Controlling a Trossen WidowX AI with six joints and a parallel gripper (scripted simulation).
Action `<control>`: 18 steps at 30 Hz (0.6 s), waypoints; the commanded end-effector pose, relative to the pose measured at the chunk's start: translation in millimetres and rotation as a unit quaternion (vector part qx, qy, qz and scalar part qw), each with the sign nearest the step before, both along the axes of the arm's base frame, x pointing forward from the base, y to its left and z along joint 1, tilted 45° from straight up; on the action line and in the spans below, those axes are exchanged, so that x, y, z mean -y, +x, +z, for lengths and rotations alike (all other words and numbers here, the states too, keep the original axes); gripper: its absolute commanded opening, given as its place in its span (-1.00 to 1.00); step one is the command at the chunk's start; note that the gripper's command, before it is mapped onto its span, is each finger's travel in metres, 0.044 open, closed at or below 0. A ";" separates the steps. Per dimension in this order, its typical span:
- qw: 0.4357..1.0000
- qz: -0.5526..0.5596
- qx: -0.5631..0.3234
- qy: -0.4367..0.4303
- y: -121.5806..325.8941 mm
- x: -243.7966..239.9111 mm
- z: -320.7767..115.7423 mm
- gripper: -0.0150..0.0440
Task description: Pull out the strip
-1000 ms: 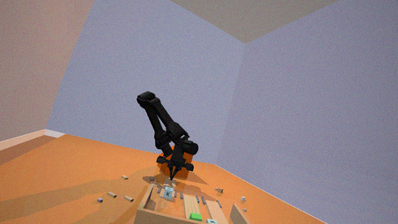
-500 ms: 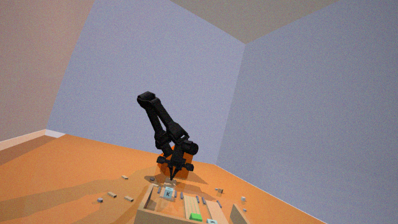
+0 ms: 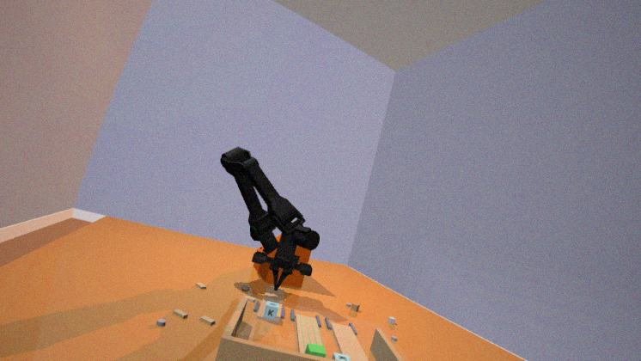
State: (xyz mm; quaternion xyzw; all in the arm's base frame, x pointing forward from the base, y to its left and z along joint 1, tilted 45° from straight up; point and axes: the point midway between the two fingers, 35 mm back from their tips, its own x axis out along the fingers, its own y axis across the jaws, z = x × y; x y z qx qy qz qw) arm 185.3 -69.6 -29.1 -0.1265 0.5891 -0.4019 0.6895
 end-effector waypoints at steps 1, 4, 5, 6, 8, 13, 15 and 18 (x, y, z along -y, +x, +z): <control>1.000 -0.005 -0.009 0.003 -8.0 1.3 -2.7 -0.49; 1.000 0.000 0.000 0.000 0.3 -1.2 1.0 -0.49; 1.000 -0.001 -0.001 0.001 1.1 -4.9 4.2 -0.49; 1.000 -0.002 -0.003 0.003 2.1 -11.0 9.9 -0.49; 1.000 -0.004 -0.007 0.004 2.9 -24.9 24.4 -0.49; 1.000 -0.005 -0.009 0.004 2.6 -29.6 29.9 -0.49; 1.000 -0.006 -0.008 0.004 3.3 -29.3 29.7 -0.40; 1.000 -0.014 0.000 0.003 18.5 -21.8 33.0 -0.14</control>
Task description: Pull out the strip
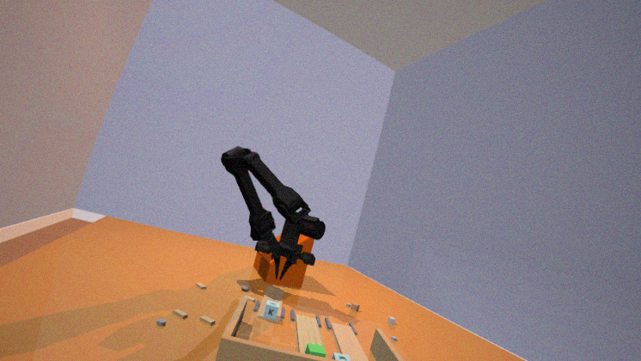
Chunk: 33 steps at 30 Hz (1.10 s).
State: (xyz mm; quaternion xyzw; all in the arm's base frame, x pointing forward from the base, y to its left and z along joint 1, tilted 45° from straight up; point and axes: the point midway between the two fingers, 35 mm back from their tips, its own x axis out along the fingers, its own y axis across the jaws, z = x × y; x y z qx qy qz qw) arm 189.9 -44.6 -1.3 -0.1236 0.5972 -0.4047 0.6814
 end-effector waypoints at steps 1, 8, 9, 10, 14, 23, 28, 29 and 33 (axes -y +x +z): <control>1.000 -0.007 0.010 0.001 17.0 4.4 6.7 -0.05; 1.000 -0.007 0.011 0.000 35.7 9.3 13.7 0.58; 1.000 -0.007 0.011 0.000 39.5 10.4 15.2 0.67; 1.000 -0.007 0.011 0.000 41.5 11.0 16.0 0.75; 1.000 -0.007 0.011 0.000 52.4 13.8 20.2 1.00; 1.000 -0.007 0.012 0.000 77.3 20.2 30.0 1.00; 1.000 -0.007 0.013 0.000 91.2 23.8 35.5 1.00; 1.000 -0.007 0.013 0.000 94.0 24.5 36.6 1.00; 1.000 -0.007 0.013 0.000 105.2 27.3 41.0 1.00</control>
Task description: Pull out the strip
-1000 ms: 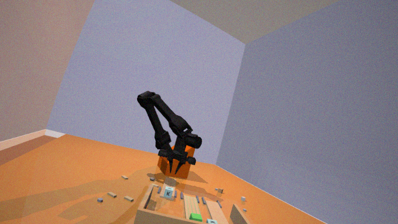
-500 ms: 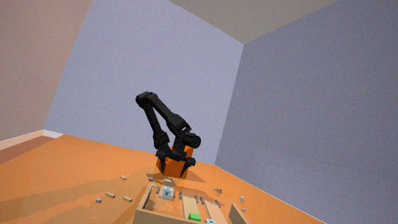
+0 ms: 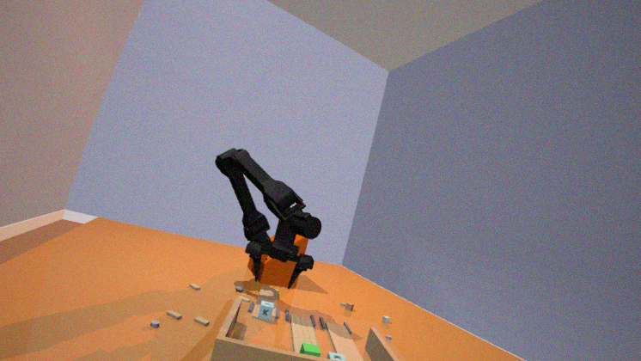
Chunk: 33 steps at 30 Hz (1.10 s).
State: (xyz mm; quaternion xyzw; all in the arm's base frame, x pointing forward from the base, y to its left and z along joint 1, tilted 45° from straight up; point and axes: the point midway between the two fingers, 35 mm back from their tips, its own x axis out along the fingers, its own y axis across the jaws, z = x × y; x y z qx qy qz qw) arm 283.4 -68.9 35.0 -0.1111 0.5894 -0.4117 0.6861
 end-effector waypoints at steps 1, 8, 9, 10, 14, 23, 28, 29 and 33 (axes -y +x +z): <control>1.000 0.002 -0.001 -0.002 14.4 3.7 5.8 1.00; 1.000 0.002 0.000 -0.002 33.9 8.8 13.8 1.00; 1.000 0.002 0.000 -0.002 36.6 9.6 15.0 1.00; 1.000 0.002 0.000 -0.002 39.4 10.3 16.2 1.00; 1.000 0.002 0.000 -0.003 50.5 13.3 20.9 1.00; 1.000 0.002 0.001 -0.003 75.0 20.5 32.2 1.00; 1.000 0.002 0.002 -0.003 88.9 24.6 38.7 1.00; 1.000 0.002 0.002 -0.003 91.5 25.3 39.9 1.00; 1.000 0.002 0.002 -0.003 93.2 26.5 39.9 0.82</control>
